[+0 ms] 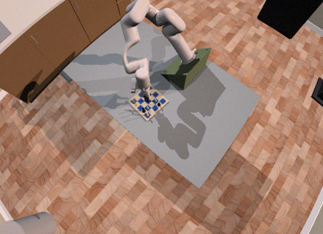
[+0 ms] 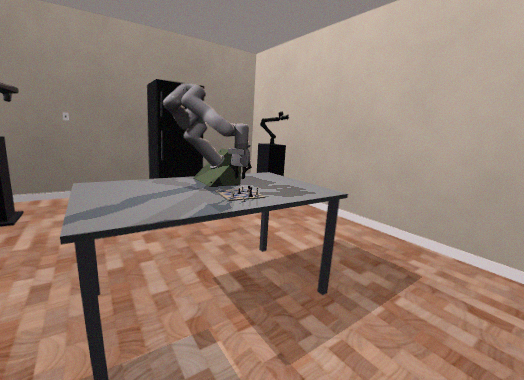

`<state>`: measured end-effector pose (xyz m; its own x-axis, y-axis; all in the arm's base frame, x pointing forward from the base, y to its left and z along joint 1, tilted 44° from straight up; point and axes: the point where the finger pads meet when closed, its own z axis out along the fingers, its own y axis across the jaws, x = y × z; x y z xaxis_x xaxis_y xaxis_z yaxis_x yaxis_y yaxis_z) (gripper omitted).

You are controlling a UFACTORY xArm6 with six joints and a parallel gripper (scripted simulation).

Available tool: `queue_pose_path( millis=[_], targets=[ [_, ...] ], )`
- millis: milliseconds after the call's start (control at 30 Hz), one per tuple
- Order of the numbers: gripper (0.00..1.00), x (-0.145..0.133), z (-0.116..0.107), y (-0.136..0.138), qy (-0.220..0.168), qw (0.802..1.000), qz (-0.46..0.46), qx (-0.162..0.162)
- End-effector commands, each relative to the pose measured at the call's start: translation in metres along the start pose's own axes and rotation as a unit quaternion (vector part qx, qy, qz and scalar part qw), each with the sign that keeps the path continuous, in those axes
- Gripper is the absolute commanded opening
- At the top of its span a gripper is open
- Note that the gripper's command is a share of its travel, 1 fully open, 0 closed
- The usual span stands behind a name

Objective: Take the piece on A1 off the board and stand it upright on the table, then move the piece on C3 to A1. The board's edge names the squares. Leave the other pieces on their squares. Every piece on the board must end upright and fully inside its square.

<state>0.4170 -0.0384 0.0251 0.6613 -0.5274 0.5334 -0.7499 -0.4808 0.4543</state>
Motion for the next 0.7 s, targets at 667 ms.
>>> queue_pose_path(
  millis=[667],
  targets=[
    [0.35, 0.0008, 0.0065, -0.0009, 0.000, 1.000, -0.002, 0.002]
  ],
)
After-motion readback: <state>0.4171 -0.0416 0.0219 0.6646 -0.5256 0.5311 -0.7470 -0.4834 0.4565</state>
